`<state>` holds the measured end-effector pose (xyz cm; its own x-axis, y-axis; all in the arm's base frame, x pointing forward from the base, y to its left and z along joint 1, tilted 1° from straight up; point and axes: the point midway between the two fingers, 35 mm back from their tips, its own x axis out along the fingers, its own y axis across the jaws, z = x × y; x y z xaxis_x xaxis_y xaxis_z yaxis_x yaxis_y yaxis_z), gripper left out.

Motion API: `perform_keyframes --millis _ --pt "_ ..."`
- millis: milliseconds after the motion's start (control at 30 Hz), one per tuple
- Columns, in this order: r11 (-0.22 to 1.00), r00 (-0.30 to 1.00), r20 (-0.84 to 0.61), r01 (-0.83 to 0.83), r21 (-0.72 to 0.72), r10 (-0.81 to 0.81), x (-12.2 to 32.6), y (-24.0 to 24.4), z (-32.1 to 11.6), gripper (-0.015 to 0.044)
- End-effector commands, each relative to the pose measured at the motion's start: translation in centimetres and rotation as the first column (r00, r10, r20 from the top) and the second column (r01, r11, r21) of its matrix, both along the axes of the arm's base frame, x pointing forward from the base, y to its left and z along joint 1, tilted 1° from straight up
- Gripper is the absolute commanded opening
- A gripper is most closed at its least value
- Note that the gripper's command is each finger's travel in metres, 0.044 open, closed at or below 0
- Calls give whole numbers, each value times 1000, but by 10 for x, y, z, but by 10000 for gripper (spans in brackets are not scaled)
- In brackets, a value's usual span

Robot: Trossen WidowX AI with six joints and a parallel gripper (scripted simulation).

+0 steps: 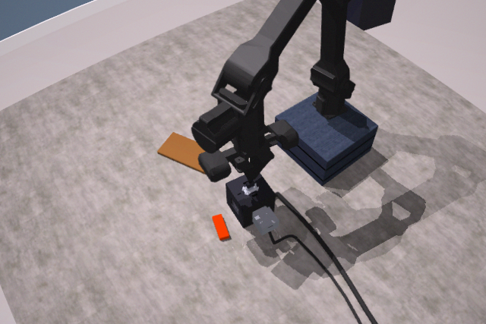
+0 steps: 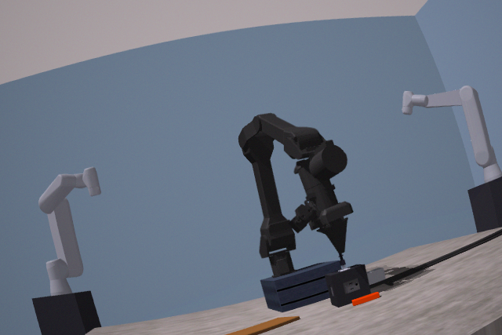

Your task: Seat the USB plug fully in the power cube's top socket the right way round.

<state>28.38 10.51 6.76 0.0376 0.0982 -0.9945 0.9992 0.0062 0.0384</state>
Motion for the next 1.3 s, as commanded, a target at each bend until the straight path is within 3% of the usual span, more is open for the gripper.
perform_keyframes --millis 0,1267 --pt "1000 1000 -3 4 3 -4 -1 0 -1 0" --pt "1000 1000 -3 4 3 -4 0 0 -6 0"
